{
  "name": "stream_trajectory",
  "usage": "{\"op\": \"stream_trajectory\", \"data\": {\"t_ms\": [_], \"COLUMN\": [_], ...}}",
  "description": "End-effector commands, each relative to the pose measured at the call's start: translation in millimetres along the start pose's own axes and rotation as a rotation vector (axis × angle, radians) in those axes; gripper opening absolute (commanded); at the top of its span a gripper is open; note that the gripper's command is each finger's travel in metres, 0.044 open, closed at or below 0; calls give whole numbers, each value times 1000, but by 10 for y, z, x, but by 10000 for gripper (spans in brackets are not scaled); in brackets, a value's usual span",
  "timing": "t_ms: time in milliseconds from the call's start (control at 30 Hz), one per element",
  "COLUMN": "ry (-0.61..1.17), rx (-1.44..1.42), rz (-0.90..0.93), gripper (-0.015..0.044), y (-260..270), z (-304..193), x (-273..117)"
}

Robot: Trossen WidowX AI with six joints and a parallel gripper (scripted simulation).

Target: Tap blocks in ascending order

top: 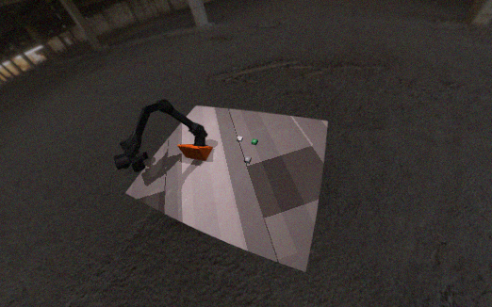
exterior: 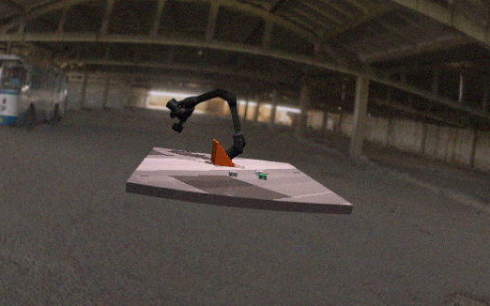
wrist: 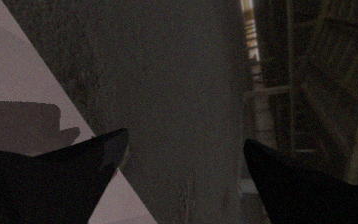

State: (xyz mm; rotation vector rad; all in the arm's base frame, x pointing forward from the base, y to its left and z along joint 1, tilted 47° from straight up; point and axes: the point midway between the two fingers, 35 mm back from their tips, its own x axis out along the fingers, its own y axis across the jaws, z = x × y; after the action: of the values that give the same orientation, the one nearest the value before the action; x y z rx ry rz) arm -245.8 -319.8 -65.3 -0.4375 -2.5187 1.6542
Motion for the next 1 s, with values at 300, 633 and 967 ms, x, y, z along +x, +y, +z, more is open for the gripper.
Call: {"op": "stream_trajectory", "data": {"t_ms": [300, 633, 967], "ry": [-386, -731, -937], "rx": [-194, -558, -1014], "rz": [337, 646, 886], "gripper": [400, 400, 400], "y": [-64, 92, 240], "z": [-19, -1005, -2654], "x": [-1556, -3132, -3989]}}
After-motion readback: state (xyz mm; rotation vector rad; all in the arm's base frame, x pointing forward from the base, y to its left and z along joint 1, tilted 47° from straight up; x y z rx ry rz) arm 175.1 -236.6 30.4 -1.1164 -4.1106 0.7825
